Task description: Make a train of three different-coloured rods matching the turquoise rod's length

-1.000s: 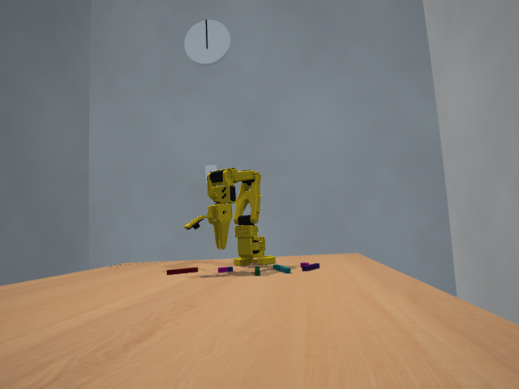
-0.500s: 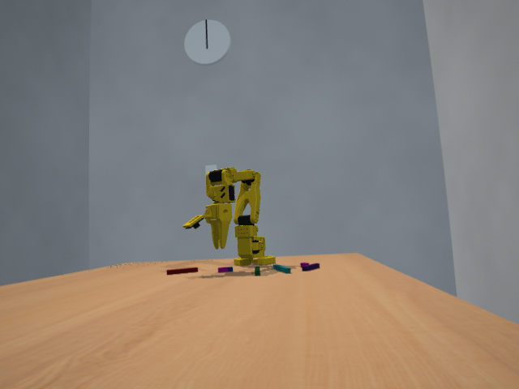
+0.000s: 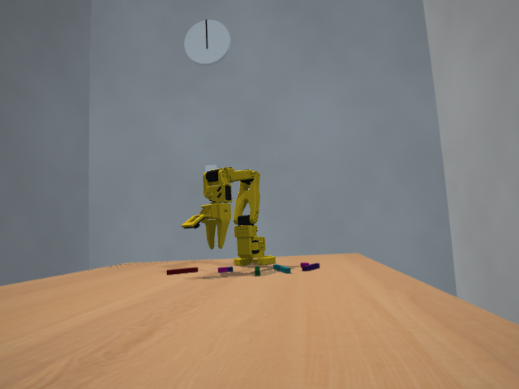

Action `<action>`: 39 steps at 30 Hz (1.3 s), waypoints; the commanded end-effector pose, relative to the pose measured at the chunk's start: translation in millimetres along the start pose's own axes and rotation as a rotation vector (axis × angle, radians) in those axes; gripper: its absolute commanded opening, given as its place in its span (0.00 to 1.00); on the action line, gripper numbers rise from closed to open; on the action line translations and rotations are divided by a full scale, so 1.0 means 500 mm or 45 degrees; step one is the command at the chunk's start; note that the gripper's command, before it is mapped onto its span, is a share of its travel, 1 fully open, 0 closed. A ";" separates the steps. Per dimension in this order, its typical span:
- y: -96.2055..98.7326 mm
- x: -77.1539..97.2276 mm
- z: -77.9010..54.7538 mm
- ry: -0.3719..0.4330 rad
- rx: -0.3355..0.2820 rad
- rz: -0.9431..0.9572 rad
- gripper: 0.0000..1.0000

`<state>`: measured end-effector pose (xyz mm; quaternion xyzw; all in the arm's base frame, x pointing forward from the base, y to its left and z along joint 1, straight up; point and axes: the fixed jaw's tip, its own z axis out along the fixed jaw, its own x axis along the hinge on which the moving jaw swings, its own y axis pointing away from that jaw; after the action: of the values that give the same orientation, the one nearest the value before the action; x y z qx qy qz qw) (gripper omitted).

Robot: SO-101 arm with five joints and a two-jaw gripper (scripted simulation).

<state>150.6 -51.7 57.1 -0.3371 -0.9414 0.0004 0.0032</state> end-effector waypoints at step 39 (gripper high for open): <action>-0.058 -0.048 -0.021 -0.079 0.036 -1.505 0.18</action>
<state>145.3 -81.2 57.4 0.1962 -0.9805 -0.0037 0.0051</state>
